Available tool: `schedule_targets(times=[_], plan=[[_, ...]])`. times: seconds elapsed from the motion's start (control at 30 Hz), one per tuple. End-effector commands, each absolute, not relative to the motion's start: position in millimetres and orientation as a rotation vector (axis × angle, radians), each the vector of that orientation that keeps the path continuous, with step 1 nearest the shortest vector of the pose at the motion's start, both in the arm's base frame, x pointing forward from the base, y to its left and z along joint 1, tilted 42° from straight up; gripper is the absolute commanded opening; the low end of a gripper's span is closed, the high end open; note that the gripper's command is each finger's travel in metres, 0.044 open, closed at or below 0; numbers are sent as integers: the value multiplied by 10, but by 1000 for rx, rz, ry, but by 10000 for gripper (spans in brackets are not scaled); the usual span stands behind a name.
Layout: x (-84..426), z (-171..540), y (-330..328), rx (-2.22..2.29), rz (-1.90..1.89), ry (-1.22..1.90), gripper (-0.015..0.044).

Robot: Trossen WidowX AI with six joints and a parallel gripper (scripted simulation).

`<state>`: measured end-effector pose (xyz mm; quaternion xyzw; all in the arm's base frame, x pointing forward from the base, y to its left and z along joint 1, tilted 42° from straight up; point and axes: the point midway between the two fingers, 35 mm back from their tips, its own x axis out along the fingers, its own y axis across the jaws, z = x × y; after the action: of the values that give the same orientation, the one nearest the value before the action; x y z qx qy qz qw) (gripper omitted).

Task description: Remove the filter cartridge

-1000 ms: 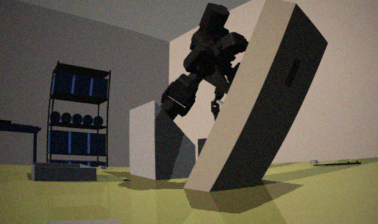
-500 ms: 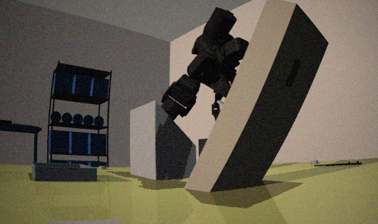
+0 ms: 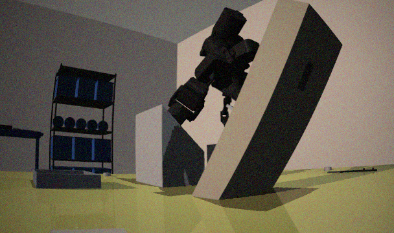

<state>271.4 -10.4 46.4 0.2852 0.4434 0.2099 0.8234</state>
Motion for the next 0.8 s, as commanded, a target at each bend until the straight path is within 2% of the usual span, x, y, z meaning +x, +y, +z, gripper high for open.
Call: schedule_targets(times=[0.0,0.17,0.4,0.77], plan=[[2714,471,-100,605,451,940,132],[2765,526,-147,606,449,941,1],[2850,633,-240,605,446,943,0],[2642,909,-587,597,437,956,0]])
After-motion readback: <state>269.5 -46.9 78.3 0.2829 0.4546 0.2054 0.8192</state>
